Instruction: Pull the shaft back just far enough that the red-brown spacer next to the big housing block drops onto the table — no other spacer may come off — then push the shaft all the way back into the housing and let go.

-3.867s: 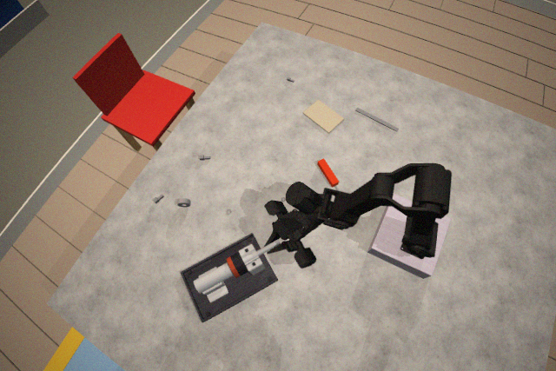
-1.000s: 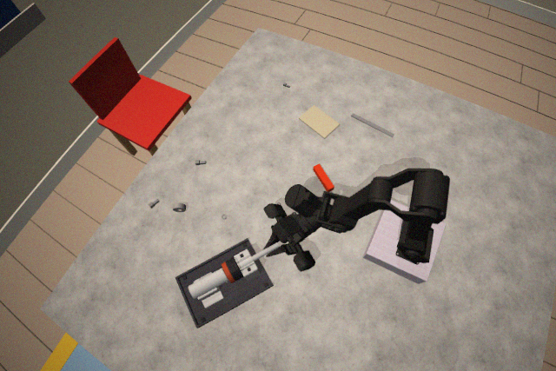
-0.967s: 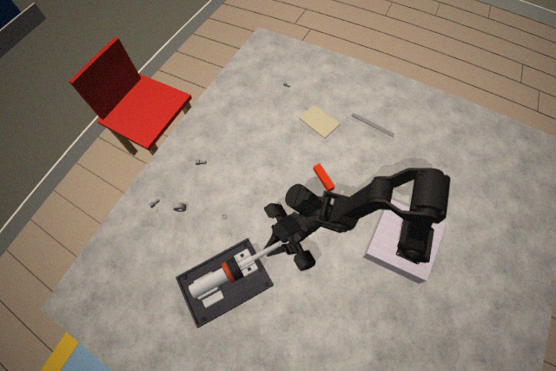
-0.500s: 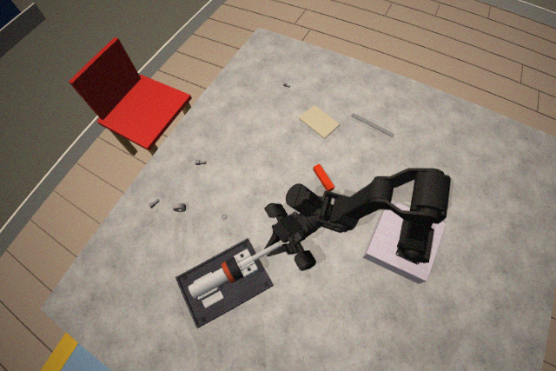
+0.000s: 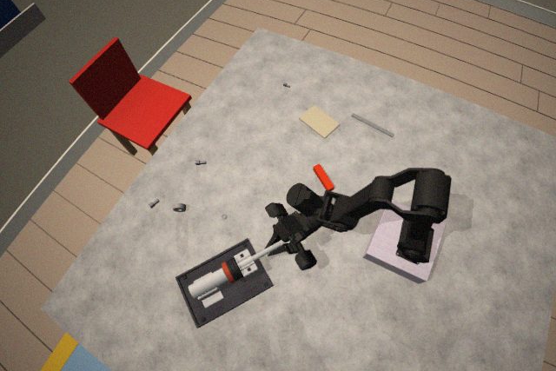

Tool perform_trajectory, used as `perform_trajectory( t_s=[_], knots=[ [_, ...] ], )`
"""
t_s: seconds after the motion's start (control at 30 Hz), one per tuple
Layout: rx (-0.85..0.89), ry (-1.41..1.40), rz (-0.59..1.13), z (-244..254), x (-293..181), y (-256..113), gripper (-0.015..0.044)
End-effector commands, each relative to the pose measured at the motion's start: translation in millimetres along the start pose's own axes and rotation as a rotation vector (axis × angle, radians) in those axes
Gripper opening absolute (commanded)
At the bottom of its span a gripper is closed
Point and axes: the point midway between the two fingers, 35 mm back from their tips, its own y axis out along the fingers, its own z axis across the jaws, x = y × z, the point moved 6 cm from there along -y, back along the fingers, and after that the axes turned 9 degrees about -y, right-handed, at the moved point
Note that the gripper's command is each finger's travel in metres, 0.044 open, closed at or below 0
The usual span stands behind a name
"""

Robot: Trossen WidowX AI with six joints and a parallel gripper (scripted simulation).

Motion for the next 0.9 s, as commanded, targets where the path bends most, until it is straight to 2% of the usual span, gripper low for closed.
perform_trajectory(
  t_s=[0.0, 0.87],
  knots=[
    [0.003, -0.005, -0.002, 0.4, -0.2, -0.7, 0.0000],
    [0.003, -0.005, -0.001, 0.6, -1.9, -3.6, 0.0000]
  ],
)
